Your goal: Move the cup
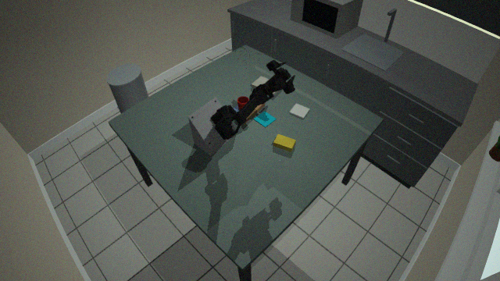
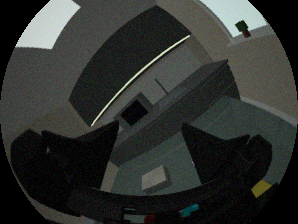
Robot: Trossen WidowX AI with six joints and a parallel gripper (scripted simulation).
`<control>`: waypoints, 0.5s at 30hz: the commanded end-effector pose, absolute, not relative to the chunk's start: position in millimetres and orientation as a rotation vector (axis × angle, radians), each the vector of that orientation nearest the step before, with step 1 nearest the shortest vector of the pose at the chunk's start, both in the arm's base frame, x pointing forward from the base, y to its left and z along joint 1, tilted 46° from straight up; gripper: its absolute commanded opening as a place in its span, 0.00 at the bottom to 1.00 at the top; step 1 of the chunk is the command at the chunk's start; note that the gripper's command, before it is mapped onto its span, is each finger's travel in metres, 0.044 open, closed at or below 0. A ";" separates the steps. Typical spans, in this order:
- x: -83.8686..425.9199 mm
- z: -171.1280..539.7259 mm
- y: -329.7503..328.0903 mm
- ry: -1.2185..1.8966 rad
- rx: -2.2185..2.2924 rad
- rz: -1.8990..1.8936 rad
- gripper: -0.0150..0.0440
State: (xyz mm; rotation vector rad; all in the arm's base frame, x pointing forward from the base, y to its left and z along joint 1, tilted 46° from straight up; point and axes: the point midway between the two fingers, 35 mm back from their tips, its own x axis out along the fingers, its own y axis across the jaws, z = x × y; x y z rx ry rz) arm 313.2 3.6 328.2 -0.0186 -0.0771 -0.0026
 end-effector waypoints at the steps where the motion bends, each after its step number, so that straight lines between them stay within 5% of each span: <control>1: 315.0 325.1 3.8 -0.064 -0.004 -0.003 0.89; 9: 355.9 194.9 19.5 0.440 0.510 -0.197 0.53; 15: 350.4 118.4 27.8 0.672 0.720 -0.458 0.50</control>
